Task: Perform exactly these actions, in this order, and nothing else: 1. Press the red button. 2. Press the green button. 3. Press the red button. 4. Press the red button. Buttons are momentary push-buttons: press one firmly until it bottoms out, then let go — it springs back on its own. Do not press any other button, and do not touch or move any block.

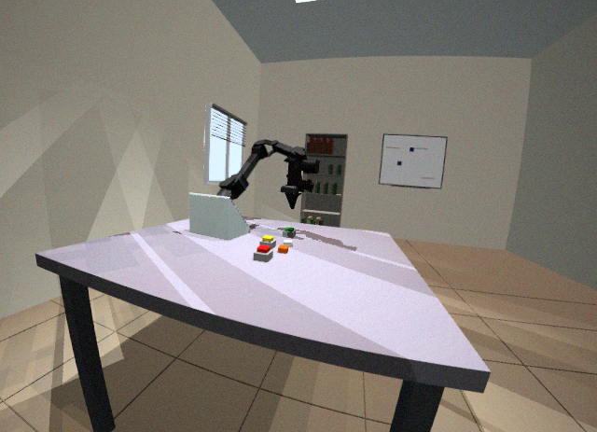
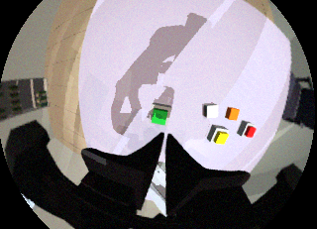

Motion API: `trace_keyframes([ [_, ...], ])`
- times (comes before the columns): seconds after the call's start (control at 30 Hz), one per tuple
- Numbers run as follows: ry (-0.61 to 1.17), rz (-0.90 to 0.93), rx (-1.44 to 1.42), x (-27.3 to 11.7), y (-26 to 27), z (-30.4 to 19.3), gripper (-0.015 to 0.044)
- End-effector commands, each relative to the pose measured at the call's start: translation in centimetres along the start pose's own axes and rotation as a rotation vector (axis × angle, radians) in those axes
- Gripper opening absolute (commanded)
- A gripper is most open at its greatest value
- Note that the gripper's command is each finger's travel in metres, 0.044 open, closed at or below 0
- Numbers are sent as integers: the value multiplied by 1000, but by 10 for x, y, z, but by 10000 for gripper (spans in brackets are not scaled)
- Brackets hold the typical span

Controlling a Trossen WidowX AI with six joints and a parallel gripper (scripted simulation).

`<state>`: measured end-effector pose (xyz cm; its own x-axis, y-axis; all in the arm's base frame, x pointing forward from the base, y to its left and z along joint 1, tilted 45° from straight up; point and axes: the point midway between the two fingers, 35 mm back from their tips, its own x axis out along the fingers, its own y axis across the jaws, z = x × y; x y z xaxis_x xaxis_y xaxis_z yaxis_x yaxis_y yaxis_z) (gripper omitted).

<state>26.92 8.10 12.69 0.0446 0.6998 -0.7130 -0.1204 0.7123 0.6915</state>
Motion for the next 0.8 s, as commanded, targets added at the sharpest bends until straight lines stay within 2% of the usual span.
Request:
trace_keyframes([
  [0.0, 4, 13, 23, 1, 14, -11, 20],
  [0.1, 4, 12, 23, 4, 14, -11, 20],
  [0.27, 3, 16, 23, 60, 15, -11, 20],
  [0.77, 3, 16, 23, 78, 16, -11, 20],
])
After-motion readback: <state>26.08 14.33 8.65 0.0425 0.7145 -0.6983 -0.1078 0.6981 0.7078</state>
